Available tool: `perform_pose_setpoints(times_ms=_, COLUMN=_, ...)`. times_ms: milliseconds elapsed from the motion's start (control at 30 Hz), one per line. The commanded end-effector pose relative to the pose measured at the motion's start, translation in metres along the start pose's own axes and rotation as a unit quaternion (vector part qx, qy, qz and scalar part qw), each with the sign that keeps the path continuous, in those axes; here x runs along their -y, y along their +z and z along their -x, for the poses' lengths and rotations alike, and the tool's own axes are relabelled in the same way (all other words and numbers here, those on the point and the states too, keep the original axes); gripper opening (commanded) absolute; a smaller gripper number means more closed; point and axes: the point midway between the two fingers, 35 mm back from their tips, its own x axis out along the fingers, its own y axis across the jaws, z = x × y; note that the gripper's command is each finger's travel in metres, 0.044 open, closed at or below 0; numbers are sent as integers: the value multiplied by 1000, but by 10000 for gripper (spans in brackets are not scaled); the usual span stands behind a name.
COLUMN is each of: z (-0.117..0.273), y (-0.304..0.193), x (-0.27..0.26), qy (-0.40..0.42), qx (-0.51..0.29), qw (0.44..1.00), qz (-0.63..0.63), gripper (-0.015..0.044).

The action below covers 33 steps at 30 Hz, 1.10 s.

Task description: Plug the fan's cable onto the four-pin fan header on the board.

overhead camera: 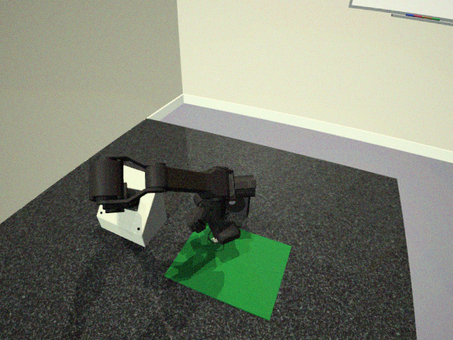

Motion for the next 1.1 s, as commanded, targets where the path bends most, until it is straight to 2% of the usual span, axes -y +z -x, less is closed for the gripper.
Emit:
perform_pose_setpoints(times_ms=0, z=-1, y=1, x=0, qy=2, qx=2, qw=1000, qz=3, gripper=0)
perform_pose_setpoints(times_ms=1067, z=-15, y=1, x=0, qy=2, qx=2, qw=1000, qz=3, gripper=0)
